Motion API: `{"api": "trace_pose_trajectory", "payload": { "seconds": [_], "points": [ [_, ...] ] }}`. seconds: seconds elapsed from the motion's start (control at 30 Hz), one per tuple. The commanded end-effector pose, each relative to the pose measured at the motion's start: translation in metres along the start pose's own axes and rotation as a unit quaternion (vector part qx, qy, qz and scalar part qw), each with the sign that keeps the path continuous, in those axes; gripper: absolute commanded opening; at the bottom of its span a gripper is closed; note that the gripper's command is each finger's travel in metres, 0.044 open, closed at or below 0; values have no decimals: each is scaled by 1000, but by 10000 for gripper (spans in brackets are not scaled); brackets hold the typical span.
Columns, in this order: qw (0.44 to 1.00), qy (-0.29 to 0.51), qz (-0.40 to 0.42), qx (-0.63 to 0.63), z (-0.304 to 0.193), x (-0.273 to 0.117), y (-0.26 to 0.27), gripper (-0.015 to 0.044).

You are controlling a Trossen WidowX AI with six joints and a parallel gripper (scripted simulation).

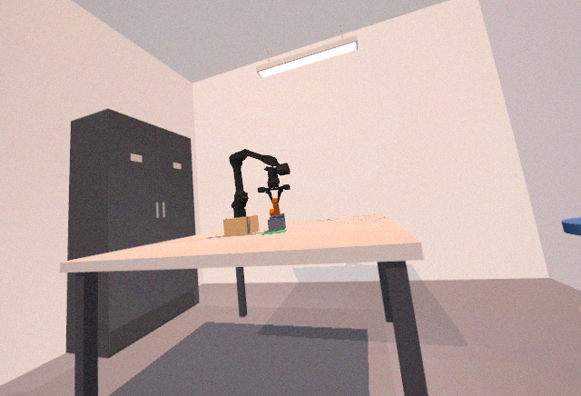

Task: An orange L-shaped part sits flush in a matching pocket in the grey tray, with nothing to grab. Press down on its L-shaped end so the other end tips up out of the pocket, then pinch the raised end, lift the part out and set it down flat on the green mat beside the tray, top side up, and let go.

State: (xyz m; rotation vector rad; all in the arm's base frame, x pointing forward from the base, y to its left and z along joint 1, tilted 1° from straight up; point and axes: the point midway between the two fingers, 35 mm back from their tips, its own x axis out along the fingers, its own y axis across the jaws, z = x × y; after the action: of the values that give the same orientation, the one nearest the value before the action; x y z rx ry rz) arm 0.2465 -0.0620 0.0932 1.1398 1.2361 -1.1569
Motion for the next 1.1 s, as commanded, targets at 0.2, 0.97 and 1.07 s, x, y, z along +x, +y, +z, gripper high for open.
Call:
{"api": "trace_pose_trajectory", "payload": {
  "seconds": [0.2, 0.97, 1.07],
  "points": [
    [1000, 0, 2, -3, 40, 0, -2, 0],
    [1000, -3, 2, -3, 123, -1, -7, 0],
    [1000, -3, 2, -3, 123, 0, -7, 0]
  ]
}}
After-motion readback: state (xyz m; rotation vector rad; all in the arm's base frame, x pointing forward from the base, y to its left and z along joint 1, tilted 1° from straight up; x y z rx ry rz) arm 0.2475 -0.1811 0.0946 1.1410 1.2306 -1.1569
